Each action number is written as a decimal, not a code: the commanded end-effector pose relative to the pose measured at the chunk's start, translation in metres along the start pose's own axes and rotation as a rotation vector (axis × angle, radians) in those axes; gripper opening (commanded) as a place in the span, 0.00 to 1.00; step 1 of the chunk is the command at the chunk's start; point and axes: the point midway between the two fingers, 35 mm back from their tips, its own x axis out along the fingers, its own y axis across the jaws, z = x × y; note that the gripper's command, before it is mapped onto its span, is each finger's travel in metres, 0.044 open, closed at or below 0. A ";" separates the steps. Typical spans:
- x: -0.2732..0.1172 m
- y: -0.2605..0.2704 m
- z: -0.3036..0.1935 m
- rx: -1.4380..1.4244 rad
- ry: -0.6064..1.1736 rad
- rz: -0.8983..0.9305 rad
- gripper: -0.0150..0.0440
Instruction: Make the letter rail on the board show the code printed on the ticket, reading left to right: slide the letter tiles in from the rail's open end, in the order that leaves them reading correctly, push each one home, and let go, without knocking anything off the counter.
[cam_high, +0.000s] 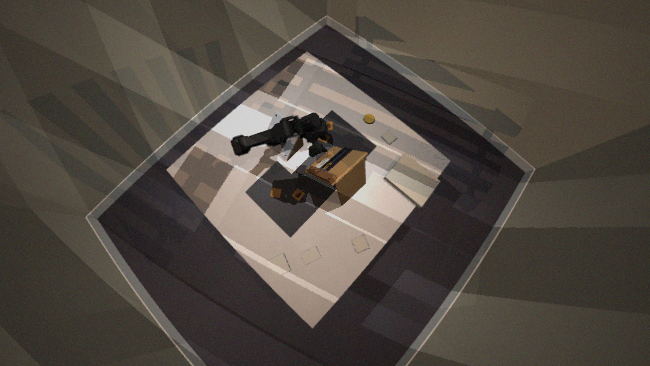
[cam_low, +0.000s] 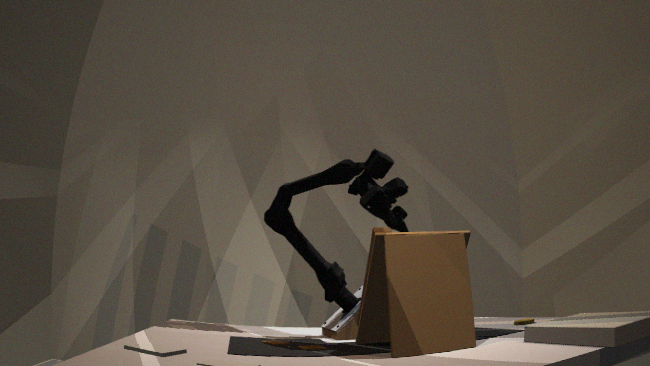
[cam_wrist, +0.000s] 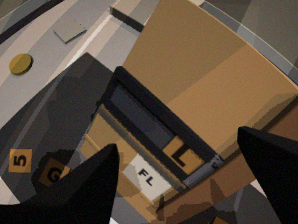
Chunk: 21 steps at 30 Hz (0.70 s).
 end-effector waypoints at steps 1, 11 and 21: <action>0.001 -0.017 0.003 0.208 -0.027 0.003 0.83; 0.012 -0.064 -0.004 0.812 -0.065 0.003 0.83; 0.021 -0.114 -0.020 1.394 -0.115 -0.016 0.83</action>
